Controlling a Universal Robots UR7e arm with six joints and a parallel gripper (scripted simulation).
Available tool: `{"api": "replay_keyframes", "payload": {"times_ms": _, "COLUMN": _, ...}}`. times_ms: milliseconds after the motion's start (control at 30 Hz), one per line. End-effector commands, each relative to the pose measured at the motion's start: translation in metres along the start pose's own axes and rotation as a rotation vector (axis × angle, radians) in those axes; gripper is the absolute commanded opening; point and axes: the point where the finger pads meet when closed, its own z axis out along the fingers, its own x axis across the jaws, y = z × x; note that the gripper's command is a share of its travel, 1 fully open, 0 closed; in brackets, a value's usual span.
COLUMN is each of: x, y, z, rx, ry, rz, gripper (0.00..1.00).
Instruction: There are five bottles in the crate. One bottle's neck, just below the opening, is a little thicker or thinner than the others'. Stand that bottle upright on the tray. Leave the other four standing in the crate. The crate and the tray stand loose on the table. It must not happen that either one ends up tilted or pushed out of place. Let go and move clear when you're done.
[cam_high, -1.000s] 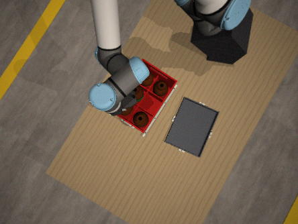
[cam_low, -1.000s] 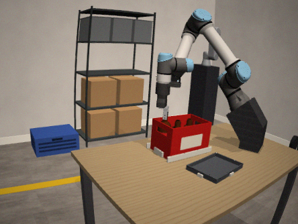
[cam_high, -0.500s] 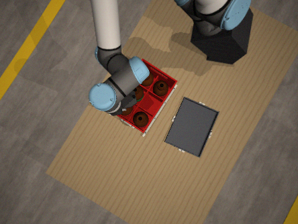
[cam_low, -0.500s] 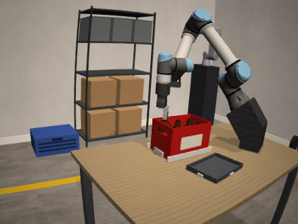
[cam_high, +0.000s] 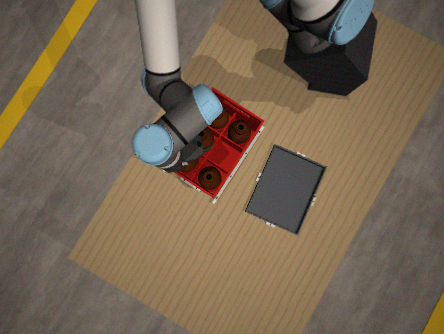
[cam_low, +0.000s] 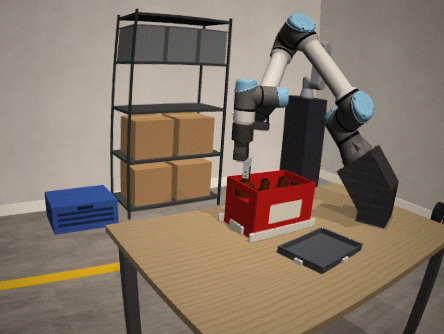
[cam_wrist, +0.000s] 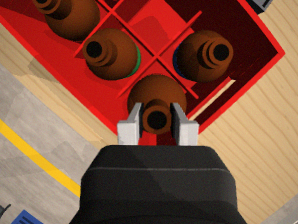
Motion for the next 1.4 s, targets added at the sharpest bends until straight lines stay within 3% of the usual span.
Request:
{"api": "replay_keyframes", "payload": {"times_ms": 0, "x": 0.000, "y": 0.000, "z": -0.001, "rx": -0.001, "ry": 0.001, "rz": 0.000, "gripper": 0.00}}
{"api": "replay_keyframes", "payload": {"times_ms": 1367, "x": 0.000, "y": 0.000, "z": -0.034, "rx": -0.001, "ry": 0.001, "rz": 0.000, "gripper": 0.00}}
